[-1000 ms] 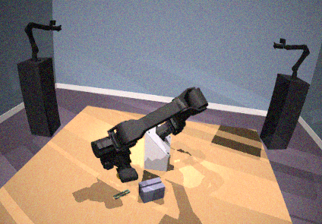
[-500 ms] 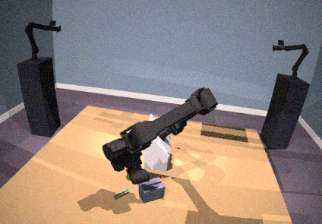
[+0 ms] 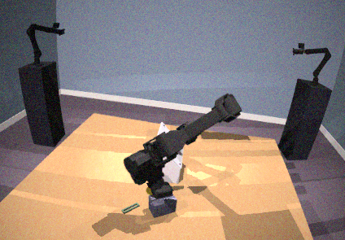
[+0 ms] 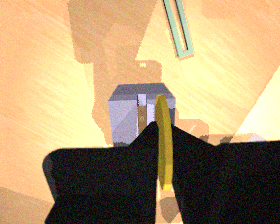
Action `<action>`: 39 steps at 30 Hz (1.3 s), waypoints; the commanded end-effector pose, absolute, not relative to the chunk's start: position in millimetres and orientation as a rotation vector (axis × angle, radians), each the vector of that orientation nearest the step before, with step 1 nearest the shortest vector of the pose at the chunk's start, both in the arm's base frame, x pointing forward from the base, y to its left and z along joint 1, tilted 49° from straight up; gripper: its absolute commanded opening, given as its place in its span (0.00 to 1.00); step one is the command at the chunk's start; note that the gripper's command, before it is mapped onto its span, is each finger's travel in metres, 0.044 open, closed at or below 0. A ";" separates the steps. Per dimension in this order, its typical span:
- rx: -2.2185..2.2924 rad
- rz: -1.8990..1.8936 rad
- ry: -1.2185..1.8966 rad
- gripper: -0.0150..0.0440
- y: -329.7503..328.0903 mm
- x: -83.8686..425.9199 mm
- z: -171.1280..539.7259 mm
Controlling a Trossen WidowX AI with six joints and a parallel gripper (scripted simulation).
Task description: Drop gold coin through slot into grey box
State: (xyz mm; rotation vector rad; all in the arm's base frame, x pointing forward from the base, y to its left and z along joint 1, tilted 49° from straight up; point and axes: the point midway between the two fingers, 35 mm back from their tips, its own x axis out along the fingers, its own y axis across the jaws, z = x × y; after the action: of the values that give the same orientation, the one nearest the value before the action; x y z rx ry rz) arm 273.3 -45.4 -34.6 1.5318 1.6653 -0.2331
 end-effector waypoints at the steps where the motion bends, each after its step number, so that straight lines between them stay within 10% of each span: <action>1: 1.536 -0.230 1.658 0.25 -38.2 272.2 -25.7; 39: 1.533 -0.226 1.669 0.26 -20.5 267.5 -8.5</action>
State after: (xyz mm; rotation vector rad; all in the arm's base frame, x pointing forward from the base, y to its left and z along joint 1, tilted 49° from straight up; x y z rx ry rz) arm 267.2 -20.7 -9.9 1.5316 1.6716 -0.2253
